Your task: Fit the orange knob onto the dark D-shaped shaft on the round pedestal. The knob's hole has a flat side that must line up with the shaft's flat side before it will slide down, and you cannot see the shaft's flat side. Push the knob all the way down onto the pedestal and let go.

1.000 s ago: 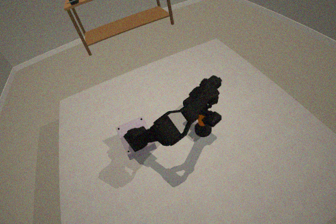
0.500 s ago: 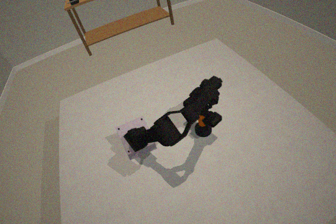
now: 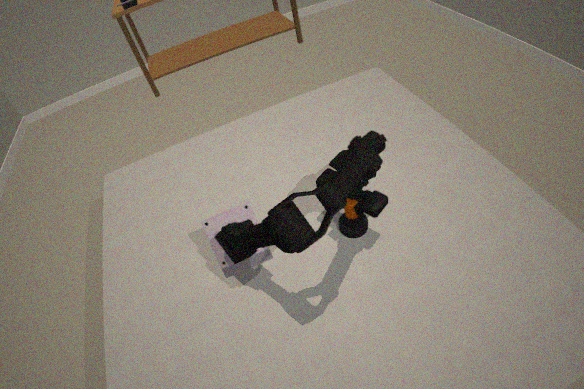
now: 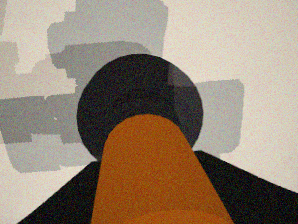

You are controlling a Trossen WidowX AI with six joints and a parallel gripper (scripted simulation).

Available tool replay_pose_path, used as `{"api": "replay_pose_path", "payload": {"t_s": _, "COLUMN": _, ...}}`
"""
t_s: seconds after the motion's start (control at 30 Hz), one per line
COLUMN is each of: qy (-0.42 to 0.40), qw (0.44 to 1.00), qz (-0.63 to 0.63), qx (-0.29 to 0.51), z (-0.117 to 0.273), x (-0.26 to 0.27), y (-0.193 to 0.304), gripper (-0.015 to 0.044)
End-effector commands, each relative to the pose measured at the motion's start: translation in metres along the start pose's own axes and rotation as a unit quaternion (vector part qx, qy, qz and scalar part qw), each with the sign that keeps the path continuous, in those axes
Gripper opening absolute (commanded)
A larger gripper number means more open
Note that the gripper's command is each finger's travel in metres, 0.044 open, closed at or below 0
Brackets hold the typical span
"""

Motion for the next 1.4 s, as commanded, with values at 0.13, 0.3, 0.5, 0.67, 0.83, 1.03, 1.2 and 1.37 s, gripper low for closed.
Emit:
{"api": "replay_pose_path", "payload": {"t_s": 0.13, "qy": 0.002, "qw": 1.000, "qz": 0.027, "qx": -0.002, "z": 0.0003, "x": -0.0006, "y": -0.0006, "gripper": 0.0000}}
{"api": "replay_pose_path", "payload": {"t_s": 0.3, "qy": 0.002, "qw": 1.000, "qz": 0.027, "qx": -0.002, "z": -0.0008, "x": -0.0003, "y": 0.0005, "gripper": 0.0000}}
{"api": "replay_pose_path", "payload": {"t_s": 0.5, "qy": 0.002, "qw": 1.000, "qz": 0.027, "qx": -0.002, "z": -0.0027, "x": -0.0003, "y": 0.0015, "gripper": 0.0000}}
{"api": "replay_pose_path", "payload": {"t_s": 0.67, "qy": 0.002, "qw": 1.000, "qz": 0.027, "qx": -0.002, "z": -0.0027, "x": -0.0005, "y": 0.0014, "gripper": 0.0000}}
{"api": "replay_pose_path", "payload": {"t_s": 0.83, "qy": 0.002, "qw": 1.000, "qz": 0.027, "qx": -0.002, "z": 0.0002, "x": -0.0008, "y": 0.0001, "gripper": 0.0000}}
{"api": "replay_pose_path", "payload": {"t_s": 1.03, "qy": 0.002, "qw": 0.999, "qz": 0.054, "qx": -0.002, "z": 0.0023, "x": -0.0013, "y": -0.0008, "gripper": 0.0000}}
{"api": "replay_pose_path", "payload": {"t_s": 1.2, "qy": 0.002, "qw": 0.991, "qz": 0.131, "qx": -0.002, "z": 0.0024, "x": -0.0019, "y": -0.0028, "gripper": 0.0000}}
{"api": "replay_pose_path", "payload": {"t_s": 1.37, "qy": 0.002, "qw": 0.991, "qz": 0.131, "qx": -0.001, "z": 0.0012, "x": -0.0019, "y": -0.0021, "gripper": 0.0000}}
Point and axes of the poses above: the point midway between the two fingers, 35 mm back from their tips, its own z axis back along the fingers, its own x axis across the jaws, y = z × x, the point moved 5 cm from there along z, back along the fingers, and after that the axes turned 15 degrees about z, right-handed, at the moved point
